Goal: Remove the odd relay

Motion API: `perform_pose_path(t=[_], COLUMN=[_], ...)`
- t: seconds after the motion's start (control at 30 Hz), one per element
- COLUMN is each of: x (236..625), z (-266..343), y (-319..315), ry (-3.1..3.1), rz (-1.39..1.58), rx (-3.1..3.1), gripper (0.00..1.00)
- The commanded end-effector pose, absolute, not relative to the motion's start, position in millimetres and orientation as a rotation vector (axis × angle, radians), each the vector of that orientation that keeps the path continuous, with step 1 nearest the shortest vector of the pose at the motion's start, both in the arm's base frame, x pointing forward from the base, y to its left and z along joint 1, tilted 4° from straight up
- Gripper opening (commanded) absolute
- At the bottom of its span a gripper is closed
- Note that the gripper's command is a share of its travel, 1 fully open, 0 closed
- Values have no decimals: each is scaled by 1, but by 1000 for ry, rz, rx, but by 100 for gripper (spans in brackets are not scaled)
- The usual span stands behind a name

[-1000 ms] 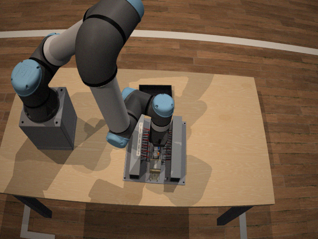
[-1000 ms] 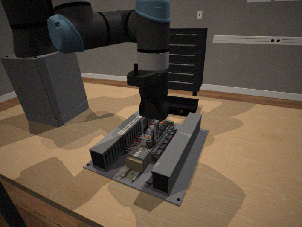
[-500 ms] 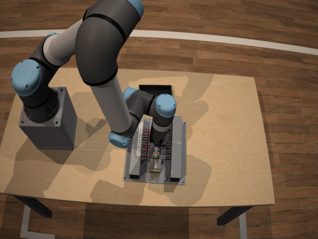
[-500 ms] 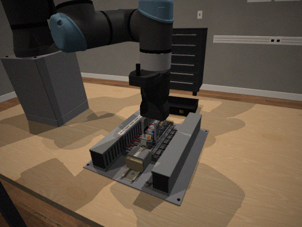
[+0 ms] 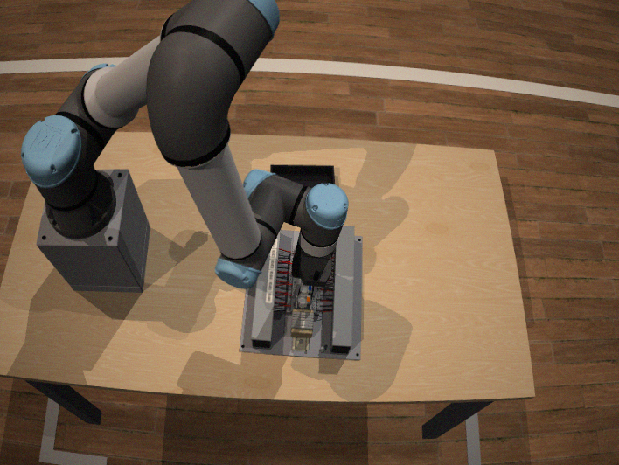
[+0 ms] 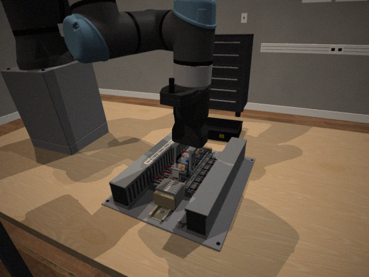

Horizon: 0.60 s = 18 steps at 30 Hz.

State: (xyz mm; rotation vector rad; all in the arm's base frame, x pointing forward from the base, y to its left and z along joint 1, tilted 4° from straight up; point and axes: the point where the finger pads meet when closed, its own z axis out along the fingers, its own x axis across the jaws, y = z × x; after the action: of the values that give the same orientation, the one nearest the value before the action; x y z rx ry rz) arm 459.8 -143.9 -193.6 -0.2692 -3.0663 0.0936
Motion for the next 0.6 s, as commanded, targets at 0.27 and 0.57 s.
perform_pose_path(t=[0.27, 0.57], x=[461, 462], z=[-192, -192], y=[-145, -145], ry=[-3041, -3036], rz=[94, 94], rx=[-269, -269], gripper=[0, 0])
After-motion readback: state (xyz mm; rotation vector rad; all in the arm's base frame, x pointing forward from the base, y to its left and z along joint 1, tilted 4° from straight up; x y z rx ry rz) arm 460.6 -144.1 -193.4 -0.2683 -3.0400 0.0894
